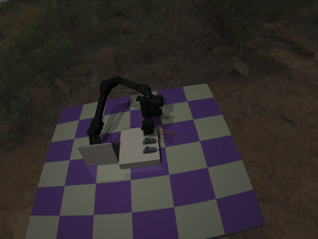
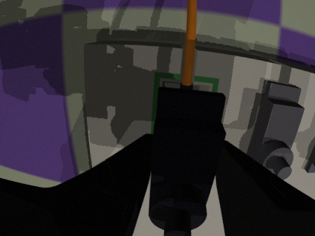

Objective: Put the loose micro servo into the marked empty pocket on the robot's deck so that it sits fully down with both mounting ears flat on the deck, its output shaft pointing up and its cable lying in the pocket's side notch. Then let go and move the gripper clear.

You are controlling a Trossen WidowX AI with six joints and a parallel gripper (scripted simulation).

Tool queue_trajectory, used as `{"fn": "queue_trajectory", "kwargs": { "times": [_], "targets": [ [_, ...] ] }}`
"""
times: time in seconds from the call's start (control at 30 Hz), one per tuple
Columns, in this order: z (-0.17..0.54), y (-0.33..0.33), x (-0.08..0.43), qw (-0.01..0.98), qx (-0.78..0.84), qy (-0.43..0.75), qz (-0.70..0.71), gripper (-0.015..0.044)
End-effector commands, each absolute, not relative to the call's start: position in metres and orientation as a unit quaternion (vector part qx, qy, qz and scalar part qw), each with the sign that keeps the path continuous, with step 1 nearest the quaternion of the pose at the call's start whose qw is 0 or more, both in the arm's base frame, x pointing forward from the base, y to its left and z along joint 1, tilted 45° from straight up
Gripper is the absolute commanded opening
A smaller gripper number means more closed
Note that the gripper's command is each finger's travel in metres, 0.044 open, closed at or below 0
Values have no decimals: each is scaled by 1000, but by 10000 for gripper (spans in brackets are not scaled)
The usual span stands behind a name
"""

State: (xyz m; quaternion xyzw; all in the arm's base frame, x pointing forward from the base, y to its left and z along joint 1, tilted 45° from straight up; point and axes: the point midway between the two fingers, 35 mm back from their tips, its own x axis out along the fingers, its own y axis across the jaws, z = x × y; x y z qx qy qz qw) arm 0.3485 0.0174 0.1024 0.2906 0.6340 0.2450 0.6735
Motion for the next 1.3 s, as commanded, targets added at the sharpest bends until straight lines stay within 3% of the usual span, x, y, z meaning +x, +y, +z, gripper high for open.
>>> {"fn": "queue_trajectory", "kwargs": {
  "times": [0.0,1.27],
  "targets": [
    [102,16,349,674,295,632,243,0],
    [78,40,352,674,296,631,243,0]
  ]
}}
